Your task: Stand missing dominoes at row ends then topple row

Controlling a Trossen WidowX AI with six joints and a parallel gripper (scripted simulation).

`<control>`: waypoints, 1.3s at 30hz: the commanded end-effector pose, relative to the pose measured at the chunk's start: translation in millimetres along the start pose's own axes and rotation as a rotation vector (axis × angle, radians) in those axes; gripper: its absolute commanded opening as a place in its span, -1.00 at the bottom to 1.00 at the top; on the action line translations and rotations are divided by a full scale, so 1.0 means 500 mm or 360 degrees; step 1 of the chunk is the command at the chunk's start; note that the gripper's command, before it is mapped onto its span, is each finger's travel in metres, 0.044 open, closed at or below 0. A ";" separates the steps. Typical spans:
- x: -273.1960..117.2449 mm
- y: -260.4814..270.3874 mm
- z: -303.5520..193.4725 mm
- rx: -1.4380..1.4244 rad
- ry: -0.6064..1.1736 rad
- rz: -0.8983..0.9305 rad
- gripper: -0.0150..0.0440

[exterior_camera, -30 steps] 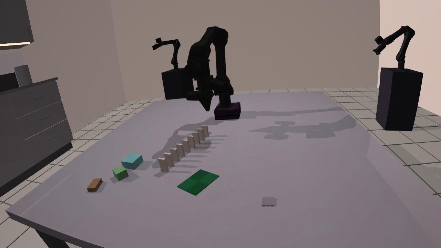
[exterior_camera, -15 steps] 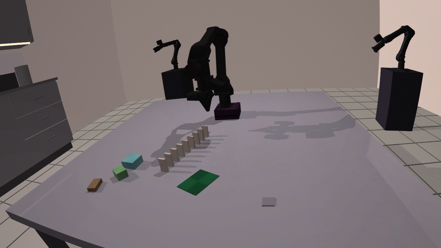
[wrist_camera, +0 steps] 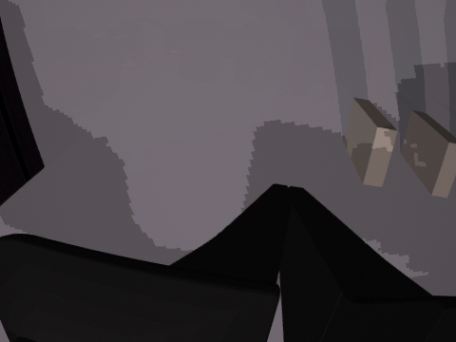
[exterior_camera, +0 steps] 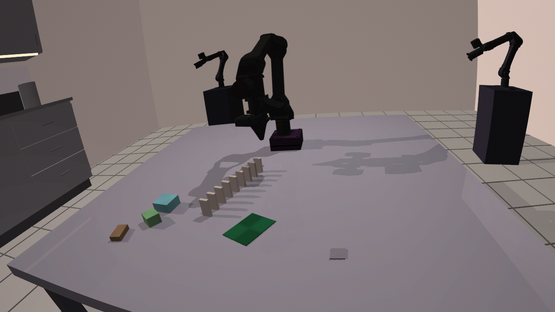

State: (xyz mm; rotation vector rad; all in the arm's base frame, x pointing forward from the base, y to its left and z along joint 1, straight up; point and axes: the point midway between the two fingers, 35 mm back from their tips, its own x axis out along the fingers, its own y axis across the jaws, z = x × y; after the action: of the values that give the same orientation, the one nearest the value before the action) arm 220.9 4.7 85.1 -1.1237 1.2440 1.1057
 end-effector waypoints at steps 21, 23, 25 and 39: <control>0.159 -0.001 0.000 -0.0009 -0.0001 -0.0002 -0.49; 0.161 -0.001 0.000 -0.0010 -0.0001 -0.0002 -0.49; 0.161 -0.001 0.000 -0.0010 -0.0001 -0.0002 -0.49; 0.158 -0.046 0.001 -0.0010 -0.0001 -0.0005 -0.49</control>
State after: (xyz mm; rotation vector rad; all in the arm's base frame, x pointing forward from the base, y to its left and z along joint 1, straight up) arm 239.7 3.3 6.4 -1.1258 1.2422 1.1058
